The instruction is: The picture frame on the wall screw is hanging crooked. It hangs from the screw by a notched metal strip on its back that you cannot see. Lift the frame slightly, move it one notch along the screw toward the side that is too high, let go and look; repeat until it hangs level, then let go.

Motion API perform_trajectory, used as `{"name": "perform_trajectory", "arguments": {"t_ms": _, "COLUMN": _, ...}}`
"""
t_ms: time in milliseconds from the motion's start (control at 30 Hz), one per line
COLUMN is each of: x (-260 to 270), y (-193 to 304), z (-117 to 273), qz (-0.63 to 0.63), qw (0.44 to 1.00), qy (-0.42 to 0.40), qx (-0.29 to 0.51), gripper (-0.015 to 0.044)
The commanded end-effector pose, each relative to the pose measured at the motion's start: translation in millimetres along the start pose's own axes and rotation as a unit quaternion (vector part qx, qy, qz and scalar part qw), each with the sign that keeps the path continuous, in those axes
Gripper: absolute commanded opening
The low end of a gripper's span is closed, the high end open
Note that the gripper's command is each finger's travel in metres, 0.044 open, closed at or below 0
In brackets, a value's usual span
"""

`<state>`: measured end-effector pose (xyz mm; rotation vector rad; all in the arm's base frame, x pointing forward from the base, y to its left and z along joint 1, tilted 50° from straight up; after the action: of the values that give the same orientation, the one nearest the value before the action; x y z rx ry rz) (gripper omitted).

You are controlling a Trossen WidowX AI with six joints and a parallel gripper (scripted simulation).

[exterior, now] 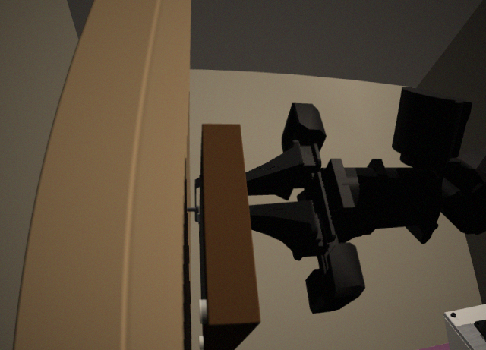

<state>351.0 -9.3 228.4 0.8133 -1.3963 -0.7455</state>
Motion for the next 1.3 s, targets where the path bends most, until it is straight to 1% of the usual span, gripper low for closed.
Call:
{"name": "perform_trajectory", "arguments": {"t_ms": 0, "x": 3.1, "y": 3.2, "z": -0.2, "qz": -0.002, "qw": 1.000, "qy": -0.006, "qx": 0.001, "gripper": 0.0000}}
{"name": "perform_trajectory", "arguments": {"t_ms": 1267, "x": -2.2, "y": 3.2, "z": -0.2, "qz": -0.002, "qw": 1.000, "qy": -0.006, "qx": 0.001, "gripper": 0.0000}}
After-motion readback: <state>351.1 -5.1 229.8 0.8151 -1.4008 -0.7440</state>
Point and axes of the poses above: the point midway between the two fingers, 35 mm back from their tips, its own z axis back along the fingers, its own x axis across the jaws, y = z × x, the point moved 4 cm from there along z, back along the fingers
